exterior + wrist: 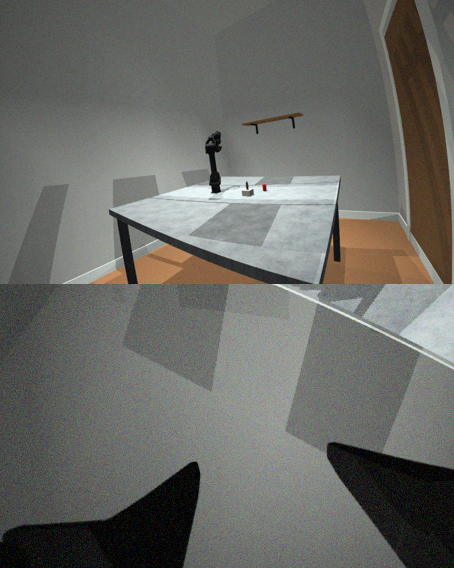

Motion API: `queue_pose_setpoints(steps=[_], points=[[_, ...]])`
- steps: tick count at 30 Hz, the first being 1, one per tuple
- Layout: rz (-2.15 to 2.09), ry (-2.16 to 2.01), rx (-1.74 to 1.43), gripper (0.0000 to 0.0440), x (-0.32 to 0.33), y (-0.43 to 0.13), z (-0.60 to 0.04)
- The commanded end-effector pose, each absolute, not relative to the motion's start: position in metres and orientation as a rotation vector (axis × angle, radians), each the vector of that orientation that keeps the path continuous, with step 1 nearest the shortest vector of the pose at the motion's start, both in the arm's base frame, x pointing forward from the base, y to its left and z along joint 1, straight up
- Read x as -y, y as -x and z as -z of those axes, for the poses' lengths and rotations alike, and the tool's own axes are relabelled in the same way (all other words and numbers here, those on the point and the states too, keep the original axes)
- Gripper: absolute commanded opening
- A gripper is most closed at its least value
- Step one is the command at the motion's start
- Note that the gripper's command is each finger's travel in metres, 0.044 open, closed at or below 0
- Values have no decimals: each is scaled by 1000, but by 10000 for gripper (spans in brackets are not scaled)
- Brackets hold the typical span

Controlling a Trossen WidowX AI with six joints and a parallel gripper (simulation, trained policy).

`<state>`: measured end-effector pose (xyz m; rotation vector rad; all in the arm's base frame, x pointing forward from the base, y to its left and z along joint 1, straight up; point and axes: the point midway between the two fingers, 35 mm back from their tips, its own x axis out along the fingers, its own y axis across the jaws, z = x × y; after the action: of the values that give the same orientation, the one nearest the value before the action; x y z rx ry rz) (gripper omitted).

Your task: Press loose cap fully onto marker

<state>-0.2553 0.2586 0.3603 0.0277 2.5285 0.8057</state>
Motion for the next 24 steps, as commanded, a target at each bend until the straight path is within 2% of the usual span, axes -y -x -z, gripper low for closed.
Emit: queue_pose_setpoints(steps=[1, 6, 8, 24], points=[[-799, -28, -2524, 374, -259, 254, -359], [-784, -30, -2495, 251, -264, 247, -352], [-781, -29, -2484, 224, -266, 244, -349], [-730, -23, -2411, 267, -280, 217, -330]])
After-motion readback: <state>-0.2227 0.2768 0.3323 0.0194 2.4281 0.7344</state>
